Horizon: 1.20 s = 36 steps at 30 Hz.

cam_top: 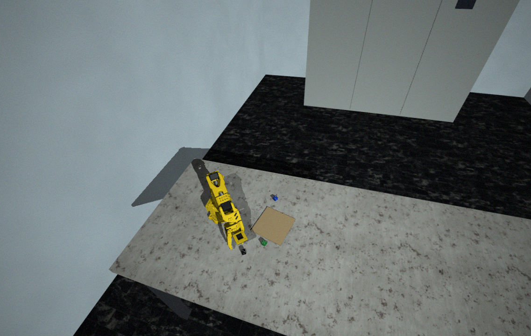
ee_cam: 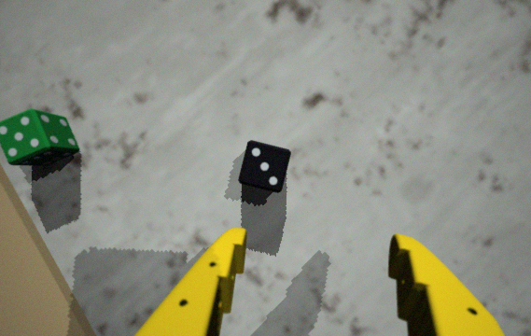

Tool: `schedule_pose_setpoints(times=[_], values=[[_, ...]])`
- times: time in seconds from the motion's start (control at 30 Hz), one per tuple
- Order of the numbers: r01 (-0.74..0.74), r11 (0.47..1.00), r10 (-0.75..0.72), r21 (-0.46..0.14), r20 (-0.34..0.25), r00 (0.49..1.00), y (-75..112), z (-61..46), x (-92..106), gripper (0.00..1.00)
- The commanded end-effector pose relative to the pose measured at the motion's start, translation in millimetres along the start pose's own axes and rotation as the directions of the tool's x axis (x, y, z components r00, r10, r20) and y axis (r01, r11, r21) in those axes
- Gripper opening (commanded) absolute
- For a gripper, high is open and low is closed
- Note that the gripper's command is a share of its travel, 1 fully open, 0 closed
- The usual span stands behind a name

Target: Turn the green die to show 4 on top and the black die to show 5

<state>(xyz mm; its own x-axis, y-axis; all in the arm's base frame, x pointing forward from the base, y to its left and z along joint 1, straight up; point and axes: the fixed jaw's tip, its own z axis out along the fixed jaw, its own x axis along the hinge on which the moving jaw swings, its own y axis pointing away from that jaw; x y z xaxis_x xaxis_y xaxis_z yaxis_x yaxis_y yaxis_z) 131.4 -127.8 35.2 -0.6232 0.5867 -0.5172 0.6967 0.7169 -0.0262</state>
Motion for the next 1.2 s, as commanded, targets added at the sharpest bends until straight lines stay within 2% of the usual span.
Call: schedule_pose_setpoints(times=[0.0, 0.17, 0.33, 0.4, 0.7, 1.17], values=[[-0.003, 1.000, 0.003, -0.004, 0.016, 1.000, 1.4, -0.2, -3.6, 0.25], [0.055, 0.998, -0.055, -0.040, 0.019, 0.998, 14.2, 0.9, -6.8, 0.25], [0.152, 0.984, -0.150, -0.098, 0.028, 0.988, 36.6, 2.0, -10.2, 0.25], [0.152, 0.984, -0.150, -0.098, 0.028, 0.988, 36.6, 2.0, -10.2, 0.25], [0.296, 0.938, -0.291, -0.183, 0.052, 0.955, 72.6, 1.9, -10.6, 0.25], [0.314, 0.929, -0.309, -0.194, 0.056, 0.949, 77.4, 1.7, -10.2, 0.25]])
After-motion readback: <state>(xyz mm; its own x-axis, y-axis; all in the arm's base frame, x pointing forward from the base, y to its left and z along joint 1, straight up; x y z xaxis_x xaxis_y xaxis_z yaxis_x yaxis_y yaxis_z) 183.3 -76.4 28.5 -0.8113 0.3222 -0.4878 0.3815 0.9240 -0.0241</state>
